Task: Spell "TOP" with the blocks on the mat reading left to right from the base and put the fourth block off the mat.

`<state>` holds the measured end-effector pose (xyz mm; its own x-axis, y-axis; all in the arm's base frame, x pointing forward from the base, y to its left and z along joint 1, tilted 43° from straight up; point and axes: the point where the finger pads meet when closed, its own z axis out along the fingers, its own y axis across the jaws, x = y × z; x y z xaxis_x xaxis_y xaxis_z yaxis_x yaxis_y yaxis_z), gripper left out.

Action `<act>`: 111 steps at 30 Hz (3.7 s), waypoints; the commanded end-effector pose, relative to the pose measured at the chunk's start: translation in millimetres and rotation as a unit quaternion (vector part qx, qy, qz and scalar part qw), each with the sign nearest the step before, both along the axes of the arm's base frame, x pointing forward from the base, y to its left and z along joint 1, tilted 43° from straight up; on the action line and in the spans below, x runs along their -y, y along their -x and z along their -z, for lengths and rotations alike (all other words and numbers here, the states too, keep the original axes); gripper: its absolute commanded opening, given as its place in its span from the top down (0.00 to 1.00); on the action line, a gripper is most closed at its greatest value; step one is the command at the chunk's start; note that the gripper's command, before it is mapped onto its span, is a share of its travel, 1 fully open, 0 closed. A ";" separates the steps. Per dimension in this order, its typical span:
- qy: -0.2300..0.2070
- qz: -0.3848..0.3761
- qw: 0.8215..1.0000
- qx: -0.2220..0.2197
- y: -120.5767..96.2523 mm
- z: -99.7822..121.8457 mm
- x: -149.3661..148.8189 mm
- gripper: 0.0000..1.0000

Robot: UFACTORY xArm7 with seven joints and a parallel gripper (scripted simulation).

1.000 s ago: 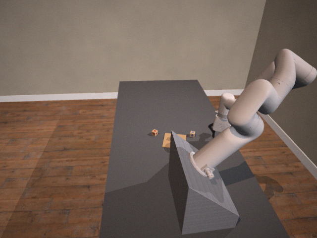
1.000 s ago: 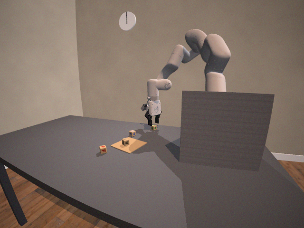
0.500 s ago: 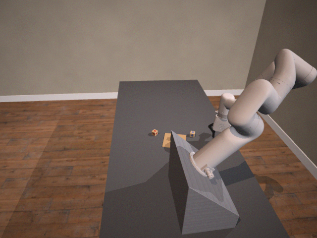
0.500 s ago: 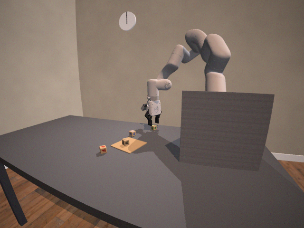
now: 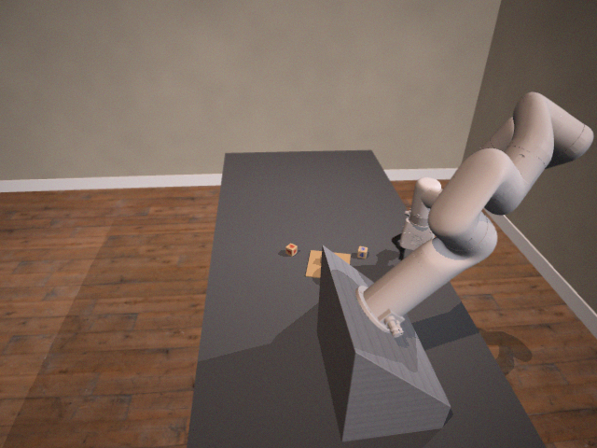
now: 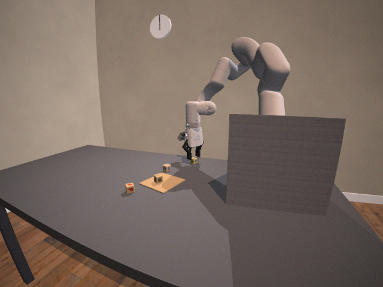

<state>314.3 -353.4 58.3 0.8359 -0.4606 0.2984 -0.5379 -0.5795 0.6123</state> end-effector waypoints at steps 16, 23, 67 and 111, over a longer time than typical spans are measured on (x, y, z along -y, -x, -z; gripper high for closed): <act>0.000 -0.001 1.000 0.001 1.1 18.5 16.9 0.31; 0.000 -0.001 1.000 0.001 1.1 18.6 16.9 0.31; 0.000 -0.001 1.000 0.001 1.1 18.6 16.9 0.53; 0.000 -0.001 1.000 0.001 0.1 11.2 10.1 0.73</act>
<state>311.2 -369.5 40.7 0.8360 -0.4610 0.2976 -0.5375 -0.5788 0.6132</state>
